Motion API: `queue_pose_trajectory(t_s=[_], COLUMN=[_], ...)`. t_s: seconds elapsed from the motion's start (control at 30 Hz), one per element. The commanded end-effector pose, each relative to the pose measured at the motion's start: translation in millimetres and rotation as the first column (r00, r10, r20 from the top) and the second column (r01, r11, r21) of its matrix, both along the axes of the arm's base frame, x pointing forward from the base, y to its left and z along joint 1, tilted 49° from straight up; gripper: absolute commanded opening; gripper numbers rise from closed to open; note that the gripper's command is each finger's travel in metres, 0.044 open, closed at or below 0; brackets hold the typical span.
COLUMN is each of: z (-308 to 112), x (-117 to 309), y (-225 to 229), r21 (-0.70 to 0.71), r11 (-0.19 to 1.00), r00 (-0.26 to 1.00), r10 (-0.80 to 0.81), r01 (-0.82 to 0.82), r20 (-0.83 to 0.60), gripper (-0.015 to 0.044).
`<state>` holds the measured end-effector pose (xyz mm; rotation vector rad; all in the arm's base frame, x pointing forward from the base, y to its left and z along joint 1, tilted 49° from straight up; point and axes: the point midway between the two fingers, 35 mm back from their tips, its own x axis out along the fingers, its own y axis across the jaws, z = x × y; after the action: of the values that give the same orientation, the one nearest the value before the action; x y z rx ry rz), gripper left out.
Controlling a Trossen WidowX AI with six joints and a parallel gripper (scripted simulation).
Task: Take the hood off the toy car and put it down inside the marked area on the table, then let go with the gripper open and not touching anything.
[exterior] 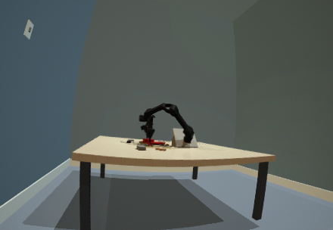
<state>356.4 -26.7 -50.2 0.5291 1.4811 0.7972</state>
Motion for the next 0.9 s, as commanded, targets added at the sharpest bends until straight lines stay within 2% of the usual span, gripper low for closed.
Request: queue_pose_trajectory(t_s=[0.0,0.87], z=[-2.3,-10.7], x=[-1.5,-2.6], y=[2.4,12.0], r21=[0.004,0.005], r11=[1.0,1.0], r00=[1.0,1.0], r10=[-0.005,-0.005], r01=[0.005,0.005], r20=[-0.006,-0.006], gripper=[0.044,0.044])
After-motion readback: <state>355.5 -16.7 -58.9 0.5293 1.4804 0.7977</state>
